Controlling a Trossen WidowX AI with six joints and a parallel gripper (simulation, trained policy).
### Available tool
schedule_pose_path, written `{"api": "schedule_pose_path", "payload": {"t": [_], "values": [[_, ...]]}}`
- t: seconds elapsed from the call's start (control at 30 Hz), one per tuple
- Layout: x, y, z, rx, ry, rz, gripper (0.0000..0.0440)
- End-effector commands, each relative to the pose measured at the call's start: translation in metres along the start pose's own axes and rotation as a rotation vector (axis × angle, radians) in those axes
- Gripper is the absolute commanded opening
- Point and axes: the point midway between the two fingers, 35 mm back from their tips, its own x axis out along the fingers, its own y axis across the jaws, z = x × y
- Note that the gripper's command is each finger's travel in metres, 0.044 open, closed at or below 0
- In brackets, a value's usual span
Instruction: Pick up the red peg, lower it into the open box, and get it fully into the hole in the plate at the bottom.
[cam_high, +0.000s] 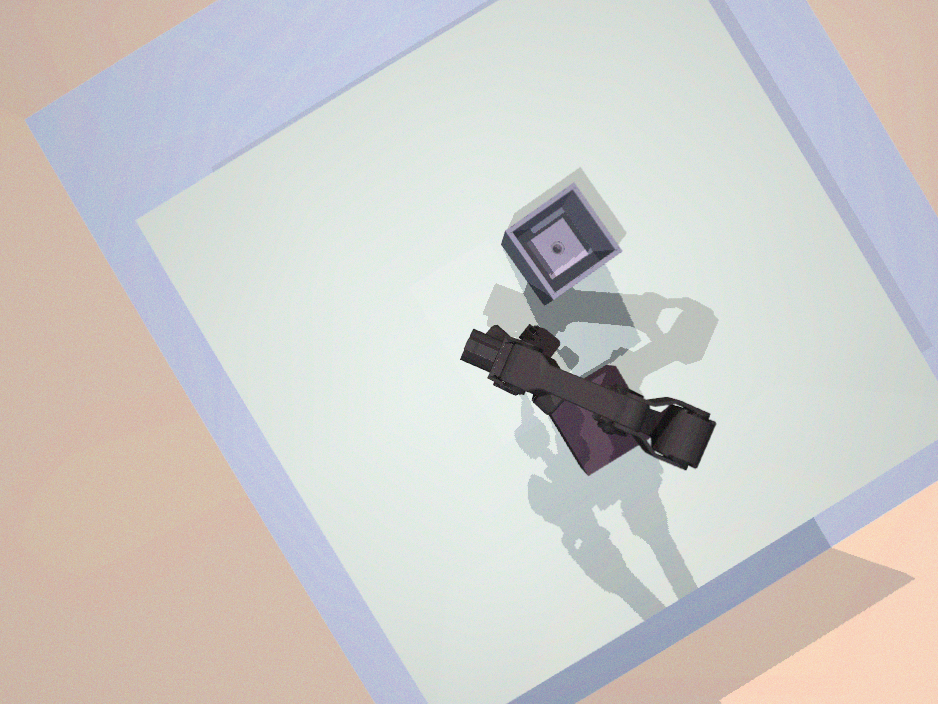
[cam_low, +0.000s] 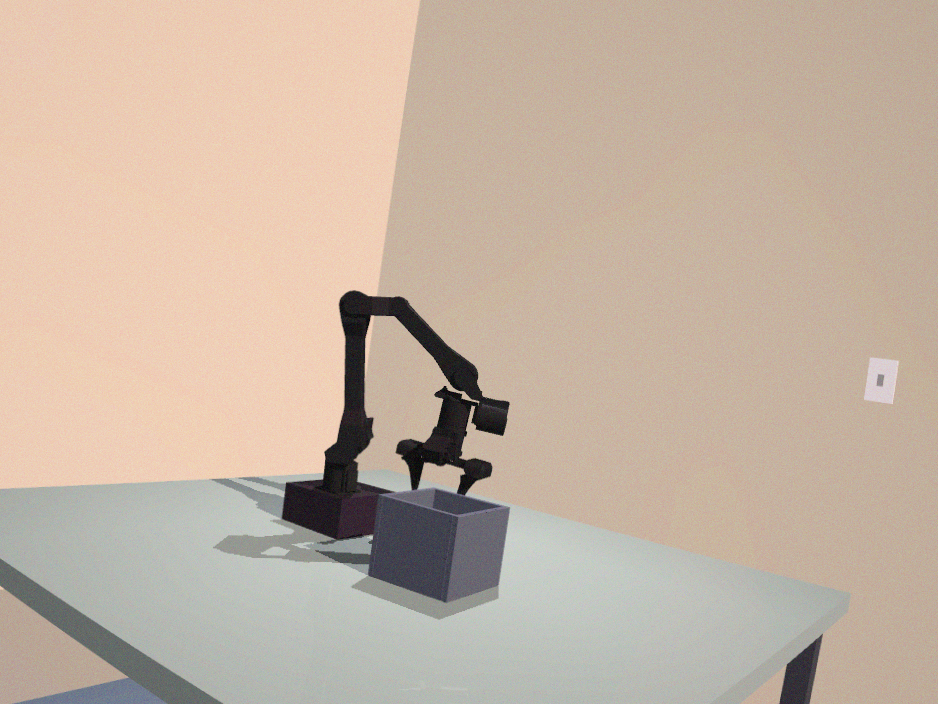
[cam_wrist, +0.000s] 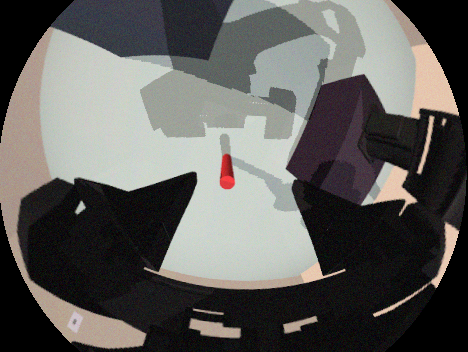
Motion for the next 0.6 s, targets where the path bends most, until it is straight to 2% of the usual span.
{"api": "schedule_pose_path", "payload": {"t": [0.0,0.33,0.43,0.57], "values": [[0.01,0.001,0.002,-0.002,-0.016,0.0,0.0429],[0.039,0.003,0.006,0.021,-0.041,0.012,0.0398],[0.045,0.006,0.005,0.02,-0.04,0.02,0.0346],[0.053,0.011,0.002,0.012,-0.035,0.027,0.0242]]}}
